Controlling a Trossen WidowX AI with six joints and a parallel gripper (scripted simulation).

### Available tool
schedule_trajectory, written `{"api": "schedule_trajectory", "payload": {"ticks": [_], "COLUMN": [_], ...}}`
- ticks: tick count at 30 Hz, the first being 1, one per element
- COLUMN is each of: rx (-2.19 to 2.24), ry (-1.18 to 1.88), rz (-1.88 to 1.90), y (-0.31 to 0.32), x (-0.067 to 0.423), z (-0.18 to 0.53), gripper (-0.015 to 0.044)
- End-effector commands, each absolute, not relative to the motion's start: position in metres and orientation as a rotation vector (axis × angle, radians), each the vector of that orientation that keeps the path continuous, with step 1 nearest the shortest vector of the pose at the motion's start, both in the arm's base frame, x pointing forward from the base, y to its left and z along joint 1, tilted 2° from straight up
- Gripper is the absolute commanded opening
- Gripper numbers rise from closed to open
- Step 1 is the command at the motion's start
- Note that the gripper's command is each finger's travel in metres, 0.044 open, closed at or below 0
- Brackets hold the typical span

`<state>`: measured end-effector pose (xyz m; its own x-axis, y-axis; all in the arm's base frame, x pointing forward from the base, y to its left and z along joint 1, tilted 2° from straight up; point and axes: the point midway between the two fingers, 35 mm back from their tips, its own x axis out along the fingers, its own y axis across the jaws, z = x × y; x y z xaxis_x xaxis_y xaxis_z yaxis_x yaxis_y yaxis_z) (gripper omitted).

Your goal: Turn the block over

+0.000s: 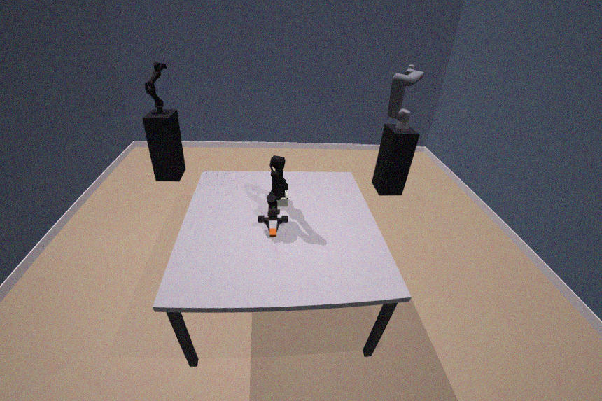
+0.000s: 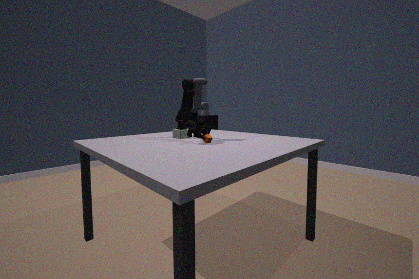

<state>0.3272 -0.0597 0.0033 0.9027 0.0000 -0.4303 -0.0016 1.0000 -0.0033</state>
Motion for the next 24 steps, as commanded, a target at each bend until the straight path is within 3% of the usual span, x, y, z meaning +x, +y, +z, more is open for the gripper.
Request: {"api": "schedule_trajectory", "payload": {"ticks": [1, 11, 24], "rx": [0.005, 0.005, 0.005], "ry": [0.437, 0.437, 0.437], "rz": [0.005, 0.005, 0.005], "y": [-0.0584, -0.0584, -0.0584], "x": [0.3247, 0.3247, 0.3247], "z": [0.0032, 0.0032, 0.0032], "gripper": [0.0, 0.0, 0.0341]}}
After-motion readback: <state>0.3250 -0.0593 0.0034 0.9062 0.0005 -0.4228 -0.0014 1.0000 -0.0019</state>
